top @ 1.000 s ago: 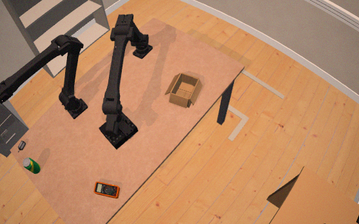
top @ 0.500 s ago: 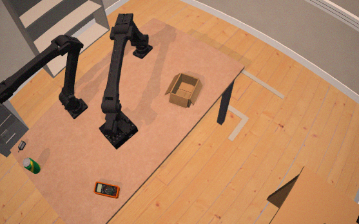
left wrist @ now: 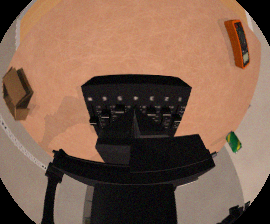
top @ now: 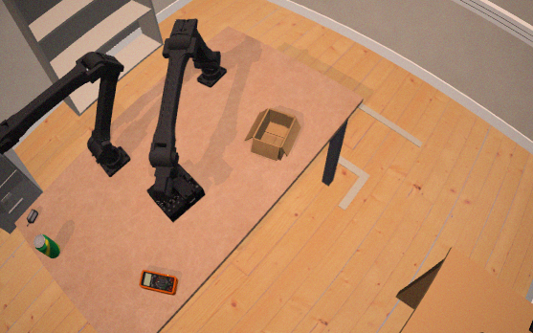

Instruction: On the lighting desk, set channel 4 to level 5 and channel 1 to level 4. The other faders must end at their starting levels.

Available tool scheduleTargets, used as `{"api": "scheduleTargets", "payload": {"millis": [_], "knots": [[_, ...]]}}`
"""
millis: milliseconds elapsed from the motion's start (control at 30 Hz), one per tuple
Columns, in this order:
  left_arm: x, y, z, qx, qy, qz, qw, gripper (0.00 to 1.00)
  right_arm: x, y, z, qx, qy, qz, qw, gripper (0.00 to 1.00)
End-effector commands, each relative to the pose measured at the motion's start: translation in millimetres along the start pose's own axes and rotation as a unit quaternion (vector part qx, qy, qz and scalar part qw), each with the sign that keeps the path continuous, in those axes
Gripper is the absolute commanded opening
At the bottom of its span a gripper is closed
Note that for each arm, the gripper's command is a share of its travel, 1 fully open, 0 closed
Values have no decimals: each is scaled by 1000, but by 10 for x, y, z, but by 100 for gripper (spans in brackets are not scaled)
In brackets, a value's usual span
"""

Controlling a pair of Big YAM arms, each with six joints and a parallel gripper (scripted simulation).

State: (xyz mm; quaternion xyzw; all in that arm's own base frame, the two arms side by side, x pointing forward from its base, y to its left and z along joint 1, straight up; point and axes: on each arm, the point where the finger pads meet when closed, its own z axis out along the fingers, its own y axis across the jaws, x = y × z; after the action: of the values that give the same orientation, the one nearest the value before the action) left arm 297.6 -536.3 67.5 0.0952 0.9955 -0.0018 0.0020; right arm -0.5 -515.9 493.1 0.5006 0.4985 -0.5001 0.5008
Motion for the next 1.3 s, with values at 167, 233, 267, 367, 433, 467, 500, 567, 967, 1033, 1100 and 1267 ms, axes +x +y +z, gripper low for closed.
{"api": "scheduleTargets", "payload": {"millis": [167,233,267,367,433,467,500,567,967,1033,1100,1267], "knots": [[113,-82,-75,8,-5,2,1000,0,-421,-3,63,-1,-38,-7,999,100],[113,-82,-75,8,-5,2,1000,0,-421,-3,63,-1,-38,-7,999,100],[121,-77,-46,5,-2,2,1000,0,-421,-3,63,-1,-38,-7,999,100],[122,-83,-85,8,-5,2,1000,0,-421,-3,63,-1,-38,-7,999,100],[128,-79,-73,7,-4,2,1000,0,-421,-3,63,-1,-38,-7,999,100],[129,-78,-70,6,-4,2,1000,0,-421,-3,63,-1,-38,-7,999,100],[130,-79,-72,7,-4,2,1000,0,-421,-3,63,-1,-38,-7,999,100],[131,-80,-68,7,-4,2,1000,0,-421,-3,63,-1,-38,-7,999,100],[131,-81,-66,7,-4,2,1000,0,-421,-3,63,-1,-38,-7,999,100],[131,-81,-66,7,-4,2,1000,0,-421,-3,63,-1,-38,-7,999,100],[131,-81,-66,7,-4,2,1000,0,-421,-3,63,-1,-38,-7,999,100],[131,-81,-66,7,-4,2,1000,0,-421,-3,63,-1,-38,-7,999,100]]}}
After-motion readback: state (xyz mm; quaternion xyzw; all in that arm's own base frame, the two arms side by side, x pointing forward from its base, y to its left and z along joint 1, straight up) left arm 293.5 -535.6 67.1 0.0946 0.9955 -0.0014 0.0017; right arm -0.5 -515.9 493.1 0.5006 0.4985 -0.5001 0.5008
